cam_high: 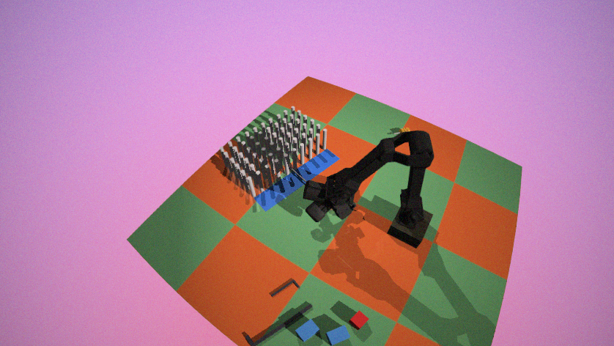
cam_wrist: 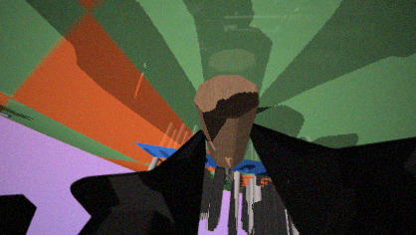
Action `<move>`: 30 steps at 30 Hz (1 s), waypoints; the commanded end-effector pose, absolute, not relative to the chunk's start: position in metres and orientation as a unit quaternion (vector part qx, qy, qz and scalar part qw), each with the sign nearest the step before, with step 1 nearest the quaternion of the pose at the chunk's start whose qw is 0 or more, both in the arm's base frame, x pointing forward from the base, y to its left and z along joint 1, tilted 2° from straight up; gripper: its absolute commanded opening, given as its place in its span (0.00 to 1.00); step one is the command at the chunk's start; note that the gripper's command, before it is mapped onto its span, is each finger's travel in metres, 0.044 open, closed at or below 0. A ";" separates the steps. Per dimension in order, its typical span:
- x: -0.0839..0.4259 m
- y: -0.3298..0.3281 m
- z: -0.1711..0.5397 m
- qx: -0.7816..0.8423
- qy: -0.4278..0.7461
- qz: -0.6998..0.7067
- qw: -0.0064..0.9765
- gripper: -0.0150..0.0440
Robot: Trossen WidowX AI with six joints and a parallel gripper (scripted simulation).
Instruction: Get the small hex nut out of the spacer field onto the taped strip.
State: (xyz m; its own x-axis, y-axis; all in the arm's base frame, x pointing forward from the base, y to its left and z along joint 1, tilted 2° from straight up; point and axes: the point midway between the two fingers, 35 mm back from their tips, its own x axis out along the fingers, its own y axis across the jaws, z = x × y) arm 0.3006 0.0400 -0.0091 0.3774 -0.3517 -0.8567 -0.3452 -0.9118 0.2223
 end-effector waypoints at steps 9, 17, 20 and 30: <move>0.290 0.043 -0.009 0.830 -0.212 -0.516 0.003 0.25; 0.283 0.045 -0.009 0.830 -0.212 -0.517 0.003 0.25; 0.281 0.046 -0.009 0.830 -0.212 -0.517 0.003 0.25; 0.274 0.049 -0.009 0.829 -0.212 -0.517 0.003 0.25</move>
